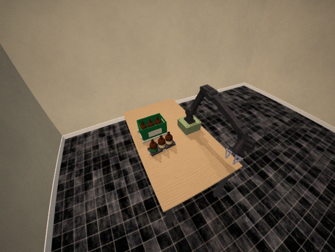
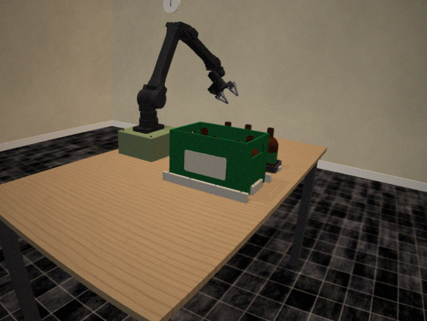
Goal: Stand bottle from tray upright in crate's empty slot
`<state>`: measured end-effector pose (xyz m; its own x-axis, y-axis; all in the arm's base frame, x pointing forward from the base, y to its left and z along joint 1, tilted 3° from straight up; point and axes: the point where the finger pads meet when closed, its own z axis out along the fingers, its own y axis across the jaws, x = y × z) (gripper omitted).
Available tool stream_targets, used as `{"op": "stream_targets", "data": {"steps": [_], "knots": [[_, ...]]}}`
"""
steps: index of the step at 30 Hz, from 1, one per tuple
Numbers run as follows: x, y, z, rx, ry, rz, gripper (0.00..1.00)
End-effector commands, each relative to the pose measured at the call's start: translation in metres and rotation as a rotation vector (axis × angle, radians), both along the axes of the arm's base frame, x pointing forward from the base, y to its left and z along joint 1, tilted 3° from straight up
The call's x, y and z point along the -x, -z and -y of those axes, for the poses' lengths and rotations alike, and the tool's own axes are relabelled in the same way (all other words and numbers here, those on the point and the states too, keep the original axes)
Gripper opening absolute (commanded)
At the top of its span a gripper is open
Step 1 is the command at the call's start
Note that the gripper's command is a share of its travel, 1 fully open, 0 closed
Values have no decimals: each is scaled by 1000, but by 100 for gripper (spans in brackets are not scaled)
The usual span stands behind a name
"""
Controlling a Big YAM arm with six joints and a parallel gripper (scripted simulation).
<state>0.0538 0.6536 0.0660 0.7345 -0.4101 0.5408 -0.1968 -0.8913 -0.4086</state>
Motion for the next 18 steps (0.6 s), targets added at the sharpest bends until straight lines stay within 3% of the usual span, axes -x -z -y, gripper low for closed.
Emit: {"op": "stream_targets", "data": {"steps": [1, 17, 18], "knots": [[0, -7, -3, -14, 0, -1, 100], [0, -7, -3, -14, 0, -1, 100], [2, -52, -25, -110, 0, -9, 100]]}}
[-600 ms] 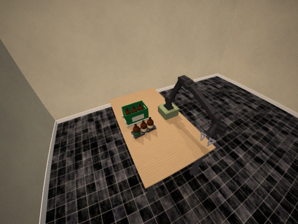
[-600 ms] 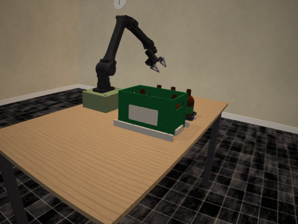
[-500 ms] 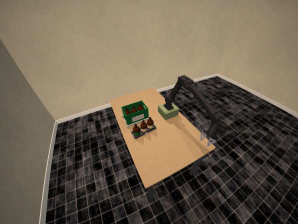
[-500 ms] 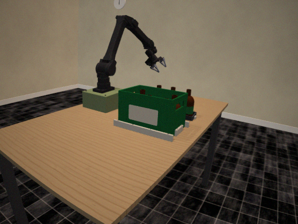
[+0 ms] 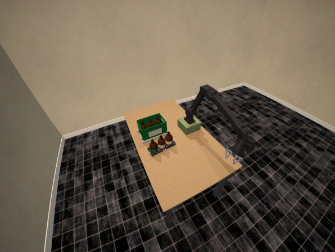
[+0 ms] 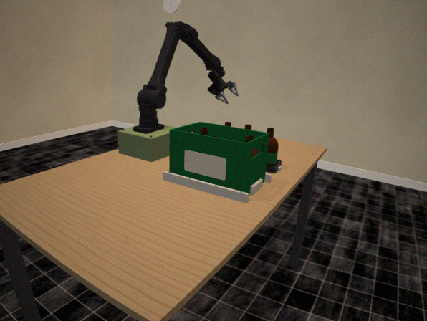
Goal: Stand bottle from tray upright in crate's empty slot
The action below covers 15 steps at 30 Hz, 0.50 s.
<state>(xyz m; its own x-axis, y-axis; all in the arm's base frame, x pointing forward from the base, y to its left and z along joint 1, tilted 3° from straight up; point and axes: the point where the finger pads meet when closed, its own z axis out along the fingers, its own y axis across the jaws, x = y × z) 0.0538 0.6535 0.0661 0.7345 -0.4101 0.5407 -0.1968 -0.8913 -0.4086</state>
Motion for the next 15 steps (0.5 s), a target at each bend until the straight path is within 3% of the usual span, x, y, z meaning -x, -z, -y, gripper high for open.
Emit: {"op": "stream_targets", "data": {"steps": [1, 5, 7, 10, 14, 15], "knots": [[1, -52, -25, -110, 3, -10, 100], [-15, -48, -18, -93, 27, -16, 100], [-28, -31, 1, -42, 47, -18, 100], [-57, -30, 13, -35, 97, -34, 100], [-111, -32, 35, -27, 196, -69, 100], [-111, -32, 35, -27, 196, -69, 100]]}}
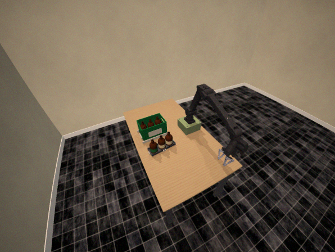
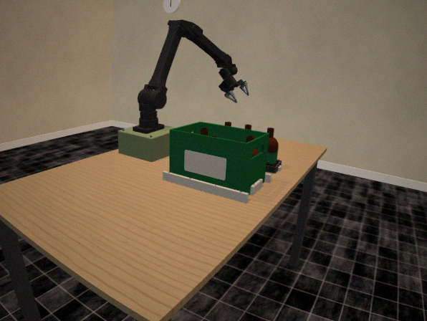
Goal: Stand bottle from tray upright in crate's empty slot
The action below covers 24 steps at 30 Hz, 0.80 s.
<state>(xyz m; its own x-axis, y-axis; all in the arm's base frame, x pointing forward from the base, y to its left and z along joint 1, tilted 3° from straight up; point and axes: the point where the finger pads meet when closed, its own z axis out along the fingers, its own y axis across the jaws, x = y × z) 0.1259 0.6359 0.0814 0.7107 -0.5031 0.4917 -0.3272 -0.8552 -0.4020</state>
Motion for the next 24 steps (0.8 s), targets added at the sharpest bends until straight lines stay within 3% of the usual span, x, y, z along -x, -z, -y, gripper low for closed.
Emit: {"op": "stream_targets", "data": {"steps": [1, 4, 9, 13, 16, 18, 19, 23, 24], "knots": [[-38, -17, 17, -15, 76, -7, 100], [-103, -22, 50, -2, 168, -44, 100], [-176, -23, 103, -37, 391, -121, 100], [-237, -28, 156, -47, 495, -158, 100], [-277, -32, 206, -62, 604, -197, 100], [-277, -32, 206, -62, 604, -197, 100], [-311, -40, 256, -72, 661, -216, 100], [-335, -38, 329, -102, 893, -307, 100], [-347, -41, 344, -125, 890, -294, 100]]}}
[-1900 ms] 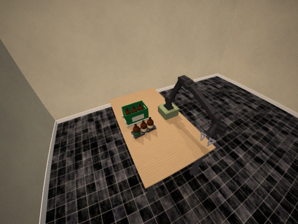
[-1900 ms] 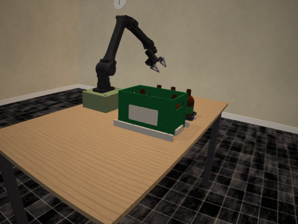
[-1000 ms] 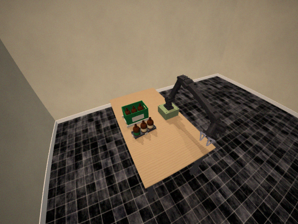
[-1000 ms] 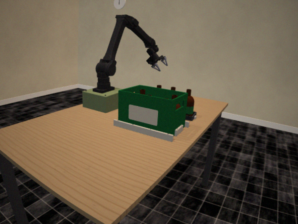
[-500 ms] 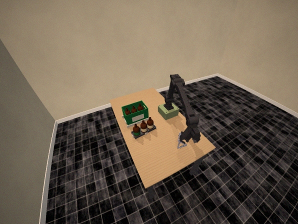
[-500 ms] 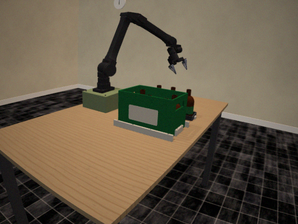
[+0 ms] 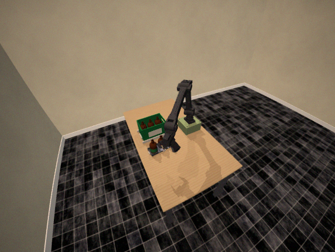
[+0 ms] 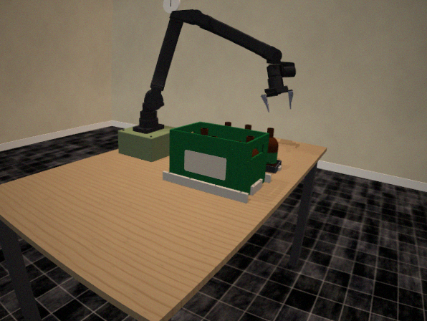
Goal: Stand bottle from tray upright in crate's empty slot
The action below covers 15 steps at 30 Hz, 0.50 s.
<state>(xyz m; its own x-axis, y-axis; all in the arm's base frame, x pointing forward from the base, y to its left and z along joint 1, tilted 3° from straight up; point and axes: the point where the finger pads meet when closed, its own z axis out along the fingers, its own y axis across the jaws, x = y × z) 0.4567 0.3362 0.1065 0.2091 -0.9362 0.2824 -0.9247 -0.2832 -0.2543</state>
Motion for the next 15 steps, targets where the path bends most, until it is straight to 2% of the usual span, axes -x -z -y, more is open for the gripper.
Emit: {"op": "stream_targets", "data": {"steps": [1, 2, 4, 5, 8, 9, 11, 12, 15], "knots": [[-19, -16, 66, -31, 141, -15, 100], [-28, -20, 84, -36, 141, -9, 100], [-32, -20, 126, -57, 258, -52, 100], [-38, -24, 147, -59, 258, -48, 100], [-40, -26, 210, -108, 425, -87, 100], [-40, -29, 231, -108, 425, -87, 100], [-40, -29, 231, -108, 425, -87, 100], [-37, -33, 273, -126, 478, -96, 100], [-24, -37, 336, -178, 624, -117, 100]]}}
